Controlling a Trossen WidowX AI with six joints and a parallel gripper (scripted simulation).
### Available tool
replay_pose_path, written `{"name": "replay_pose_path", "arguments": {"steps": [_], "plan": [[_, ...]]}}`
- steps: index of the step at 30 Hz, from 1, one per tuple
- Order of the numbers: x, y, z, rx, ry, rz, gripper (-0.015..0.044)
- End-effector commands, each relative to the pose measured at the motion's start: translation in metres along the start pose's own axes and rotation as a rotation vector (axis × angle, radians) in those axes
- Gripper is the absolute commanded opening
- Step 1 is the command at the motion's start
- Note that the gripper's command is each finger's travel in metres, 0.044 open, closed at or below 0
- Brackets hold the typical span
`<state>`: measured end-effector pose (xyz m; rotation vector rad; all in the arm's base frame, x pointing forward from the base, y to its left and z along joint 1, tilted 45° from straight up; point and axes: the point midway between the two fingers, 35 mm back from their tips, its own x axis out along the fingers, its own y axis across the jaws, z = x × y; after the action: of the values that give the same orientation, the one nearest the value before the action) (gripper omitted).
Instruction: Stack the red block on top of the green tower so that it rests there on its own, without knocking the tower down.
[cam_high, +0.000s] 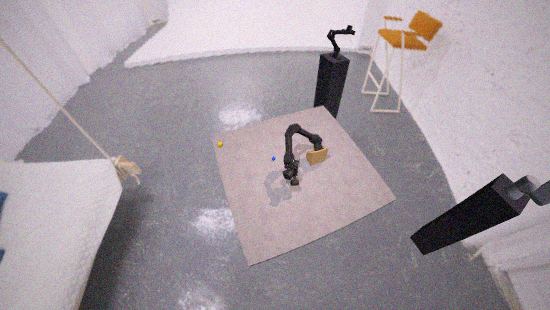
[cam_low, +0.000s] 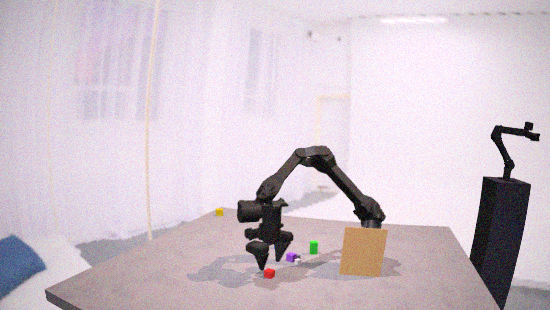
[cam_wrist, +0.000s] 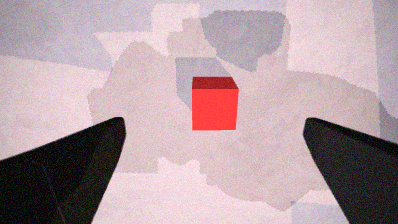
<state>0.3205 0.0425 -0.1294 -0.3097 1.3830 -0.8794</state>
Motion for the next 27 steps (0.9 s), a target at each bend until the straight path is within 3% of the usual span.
{"name": "replay_pose_path", "arguments": {"steps": [1, 27], "plan": [[0.003, -0.001, 0.000, -0.008, -0.005, -0.002, 0.0440], [0.037, -0.001, 0.000, -0.008, -0.006, -0.004, 0.0440]]}}
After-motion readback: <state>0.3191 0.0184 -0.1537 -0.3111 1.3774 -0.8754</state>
